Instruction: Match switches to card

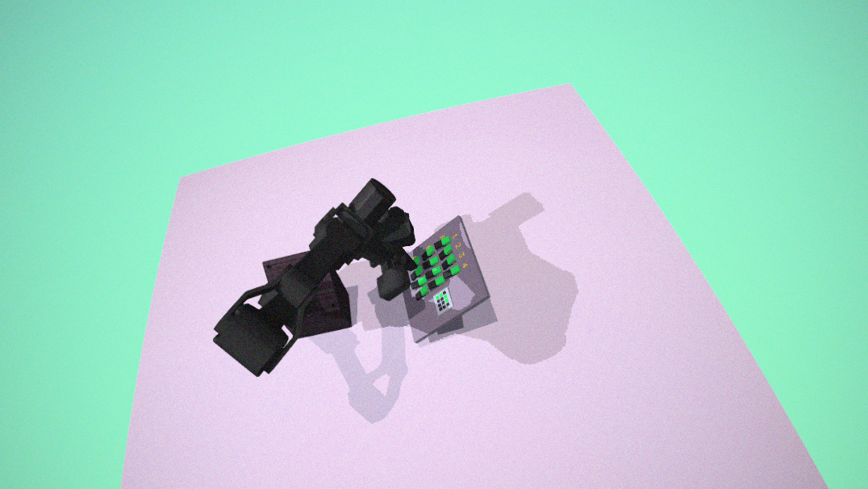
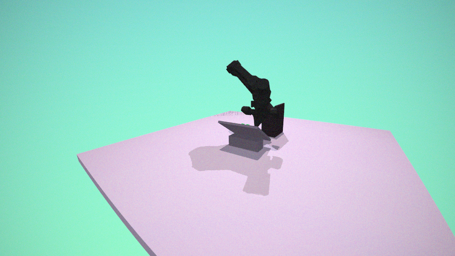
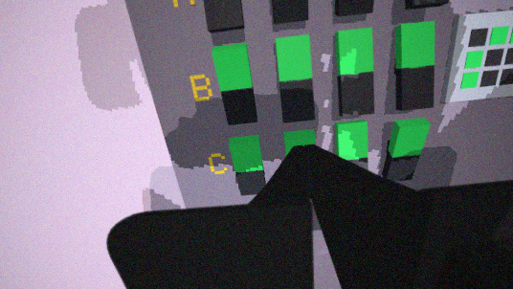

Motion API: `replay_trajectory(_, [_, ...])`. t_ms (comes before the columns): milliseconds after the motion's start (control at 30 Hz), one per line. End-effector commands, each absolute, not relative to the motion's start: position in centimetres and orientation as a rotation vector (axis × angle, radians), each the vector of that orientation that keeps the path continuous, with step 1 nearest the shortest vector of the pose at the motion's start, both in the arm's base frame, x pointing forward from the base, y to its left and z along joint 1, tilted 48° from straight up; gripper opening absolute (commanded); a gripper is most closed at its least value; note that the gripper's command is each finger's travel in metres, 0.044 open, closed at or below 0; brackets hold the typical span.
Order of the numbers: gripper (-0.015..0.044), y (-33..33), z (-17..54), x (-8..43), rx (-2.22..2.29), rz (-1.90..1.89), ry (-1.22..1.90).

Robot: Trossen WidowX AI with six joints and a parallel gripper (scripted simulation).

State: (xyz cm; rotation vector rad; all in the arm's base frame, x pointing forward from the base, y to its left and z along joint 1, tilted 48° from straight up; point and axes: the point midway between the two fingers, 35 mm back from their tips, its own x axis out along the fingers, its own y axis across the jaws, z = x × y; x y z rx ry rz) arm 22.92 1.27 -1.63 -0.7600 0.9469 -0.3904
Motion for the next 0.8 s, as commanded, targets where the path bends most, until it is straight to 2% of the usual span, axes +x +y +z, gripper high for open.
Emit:
replay_trajectory(0, [0.0000, 0.77, -2.06, 22.98, -0.766, -0.389, 0.955])
replay_trajectory(767, [0.0000, 0.55, -2.26, 23.17, -0.767, -0.390, 0.955])
